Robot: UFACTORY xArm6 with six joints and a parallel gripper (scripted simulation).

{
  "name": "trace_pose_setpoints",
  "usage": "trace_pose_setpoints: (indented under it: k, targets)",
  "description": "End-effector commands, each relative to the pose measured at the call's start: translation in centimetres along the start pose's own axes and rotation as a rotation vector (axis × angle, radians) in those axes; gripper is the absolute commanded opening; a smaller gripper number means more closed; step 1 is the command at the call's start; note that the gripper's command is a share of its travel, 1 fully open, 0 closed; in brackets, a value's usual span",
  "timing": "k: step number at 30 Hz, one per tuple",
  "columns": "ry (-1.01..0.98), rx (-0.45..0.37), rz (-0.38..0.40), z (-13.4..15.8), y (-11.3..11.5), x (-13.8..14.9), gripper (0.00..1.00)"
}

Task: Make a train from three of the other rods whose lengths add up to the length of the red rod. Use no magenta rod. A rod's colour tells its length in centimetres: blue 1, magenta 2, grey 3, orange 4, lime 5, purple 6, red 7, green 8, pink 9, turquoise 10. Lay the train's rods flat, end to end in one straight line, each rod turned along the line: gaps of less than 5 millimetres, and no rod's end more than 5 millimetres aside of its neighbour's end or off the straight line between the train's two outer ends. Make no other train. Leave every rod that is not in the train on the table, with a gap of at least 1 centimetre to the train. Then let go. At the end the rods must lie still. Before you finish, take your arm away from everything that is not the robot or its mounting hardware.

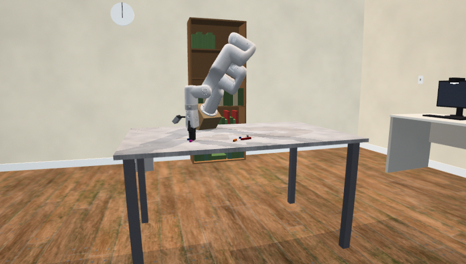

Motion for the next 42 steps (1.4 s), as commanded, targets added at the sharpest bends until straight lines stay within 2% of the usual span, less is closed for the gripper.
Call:
trace_pose_setpoints:
  k: [1, 23, 24, 28, 29, 31, 32, 34, 35, 37, 38, 42]
  targets:
    - [0.001, 0.001, -0.002, 0.00, 0.05, -0.07, 0.04]
    - [0.001, 0.001, -0.002, 0.00, 0.05, -0.07, 0.04]
    - [0.001, 0.001, -0.002, 0.00, 0.05, -0.07, 0.08]
    - [0.001, 0.001, -0.002, 0.00, 0.05, -0.07, 0.08]
    - [0.001, 0.001, -0.002, 0.00, 0.05, -0.07, 0.12]
    - [0.001, 0.001, -0.002, 0.00, 0.05, -0.07, 0.12]
    - [0.001, 0.001, -0.002, 0.00, 0.05, -0.07, 0.16]
    - [0.001, 0.001, -0.002, 0.00, 0.05, -0.07, 0.16]
    - [0.001, 0.001, -0.002, 0.00, 0.05, -0.07, 0.20]
    - [0.001, 0.001, -0.002, 0.00, 0.05, -0.07, 0.20]
    - [0.001, 0.001, -0.002, 0.00, 0.05, -0.07, 0.24]
    - [0.001, 0.001, -0.002, 0.00, 0.05, -0.07, 0.24]
Point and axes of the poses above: the point where the finger pads meet when closed, its own y axis back along the fingers, its own x axis across the jaws, z = x × y, the point moved 10 cm from there along y, back along the fingers, and after that the axes turned 4 degrees about -y, right-handed, at the moved point
